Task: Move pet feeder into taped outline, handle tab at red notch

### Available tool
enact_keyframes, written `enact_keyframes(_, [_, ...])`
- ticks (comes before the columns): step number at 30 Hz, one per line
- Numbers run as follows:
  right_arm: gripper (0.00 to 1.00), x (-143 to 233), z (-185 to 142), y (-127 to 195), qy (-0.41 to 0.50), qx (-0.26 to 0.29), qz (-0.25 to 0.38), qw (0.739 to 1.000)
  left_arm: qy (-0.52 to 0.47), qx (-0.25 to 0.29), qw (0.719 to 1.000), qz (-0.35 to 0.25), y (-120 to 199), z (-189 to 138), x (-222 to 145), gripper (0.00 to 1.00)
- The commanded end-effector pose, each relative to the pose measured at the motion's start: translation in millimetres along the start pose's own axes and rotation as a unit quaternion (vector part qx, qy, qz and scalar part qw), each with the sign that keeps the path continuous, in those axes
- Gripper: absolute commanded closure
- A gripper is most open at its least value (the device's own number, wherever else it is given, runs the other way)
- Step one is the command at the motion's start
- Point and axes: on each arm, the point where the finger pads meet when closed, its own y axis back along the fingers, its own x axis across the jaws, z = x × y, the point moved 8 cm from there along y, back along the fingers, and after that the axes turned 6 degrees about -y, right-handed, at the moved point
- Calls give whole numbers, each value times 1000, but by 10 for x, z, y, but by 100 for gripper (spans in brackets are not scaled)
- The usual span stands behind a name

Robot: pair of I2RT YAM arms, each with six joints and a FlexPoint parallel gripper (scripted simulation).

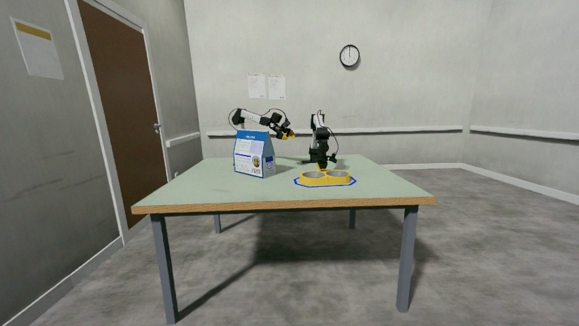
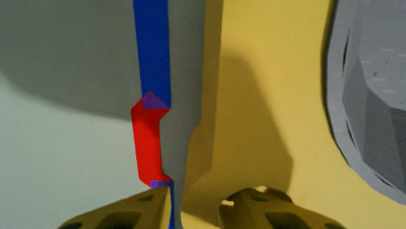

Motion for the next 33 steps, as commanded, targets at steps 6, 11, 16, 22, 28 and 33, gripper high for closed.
enact_keyframes(6, [0, 0, 94, 58, -5, -22, 2, 1000, 1, -1, 999, -35, 439, -44, 15, 66])
enact_keyframes(11, [0, 0, 94, 58, -5, -22, 2, 1000, -1, -1, 1000, -28, 430, -20, -5, 66])
enact_keyframes(16, [0, 0, 94, 58, -5, -22, 2, 1000, -70, -22, 996, -53, 494, -22, -8, 10])
enact_keyframes(22, [0, 0, 94, 58, -5, -22, 2, 1000, -235, -61, 967, -80, 609, -58, 81, 0])
enact_keyframes(28, [0, 0, 94, 58, -5, -22, 2, 1000, -331, -86, 935, -95, 683, -54, 131, 0])
enact_keyframes(33, [0, 0, 94, 58, -5, -22, 2, 1000, -458, -108, 874, -118, 785, -82, 231, 0])
